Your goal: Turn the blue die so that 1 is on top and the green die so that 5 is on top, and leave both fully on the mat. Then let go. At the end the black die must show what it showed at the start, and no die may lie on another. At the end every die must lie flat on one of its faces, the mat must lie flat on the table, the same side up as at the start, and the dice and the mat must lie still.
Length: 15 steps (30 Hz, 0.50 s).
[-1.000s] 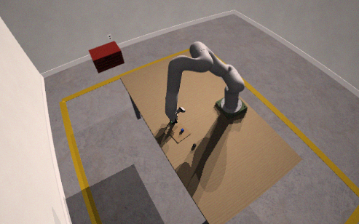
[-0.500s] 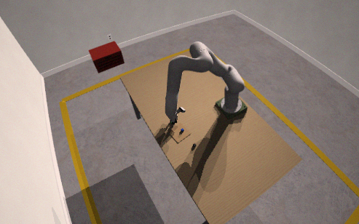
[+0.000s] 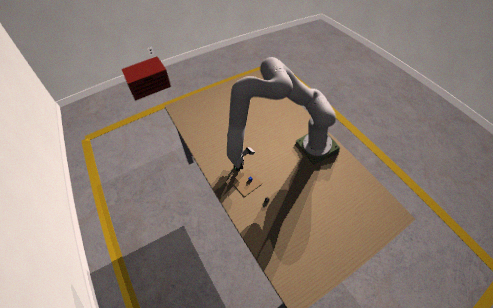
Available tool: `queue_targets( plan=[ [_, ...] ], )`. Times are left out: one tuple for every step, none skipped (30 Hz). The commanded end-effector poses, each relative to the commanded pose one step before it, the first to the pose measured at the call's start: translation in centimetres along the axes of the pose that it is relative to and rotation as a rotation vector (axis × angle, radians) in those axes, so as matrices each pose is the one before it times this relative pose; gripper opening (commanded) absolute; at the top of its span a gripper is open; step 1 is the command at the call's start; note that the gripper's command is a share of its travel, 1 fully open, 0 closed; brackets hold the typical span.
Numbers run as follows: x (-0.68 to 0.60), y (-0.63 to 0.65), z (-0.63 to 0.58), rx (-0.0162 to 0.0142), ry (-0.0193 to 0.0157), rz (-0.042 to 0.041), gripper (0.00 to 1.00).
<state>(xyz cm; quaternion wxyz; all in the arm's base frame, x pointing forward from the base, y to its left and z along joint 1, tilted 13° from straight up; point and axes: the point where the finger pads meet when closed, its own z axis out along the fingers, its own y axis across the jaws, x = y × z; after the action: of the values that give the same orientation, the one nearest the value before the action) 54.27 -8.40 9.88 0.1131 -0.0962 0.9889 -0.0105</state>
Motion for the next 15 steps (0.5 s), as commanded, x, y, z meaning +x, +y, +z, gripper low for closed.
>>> queue_targets(
  plan=[
    [-0.080,-0.030,-0.056,0.00060,-0.00157,-0.00002,0.15],
    [0.000,0.000,0.000,0.00000,0.00000,0.00000,0.15],
    [0.000,0.000,0.000,0.00000,0.00000,0.00000,0.15],
    [0.000,0.000,-0.004,0.00000,0.00000,0.00000,0.15],
    [0.000,0.000,-0.027,-0.00001,0.00000,0.00000,0.15],
    [0.000,0.000,0.000,0.00000,0.00000,0.00000,0.15],
    [0.000,0.000,0.000,0.00000,0.00000,0.00000,0.15],
    [0.000,0.000,-0.067,-0.00001,-0.00001,0.00000,0.15],
    [0.000,0.000,-0.118,-0.00001,-0.00001,0.00000,0.15],
    [0.000,0.000,-0.177,0.00001,0.00001,0.00000,0.15],
    [0.000,0.000,-0.253,0.00000,0.00000,0.00000,0.15],
    [0.001,0.000,-0.332,0.00002,0.00001,0.00000,0.15],
    [0.000,0.000,-0.434,-0.00001,-0.00001,0.00000,0.15],
    [0.000,0.000,-0.539,0.00001,0.00000,0.00000,0.15],
    [0.000,0.000,-0.668,-0.00001,0.00000,0.00000,0.15]
  ],
)
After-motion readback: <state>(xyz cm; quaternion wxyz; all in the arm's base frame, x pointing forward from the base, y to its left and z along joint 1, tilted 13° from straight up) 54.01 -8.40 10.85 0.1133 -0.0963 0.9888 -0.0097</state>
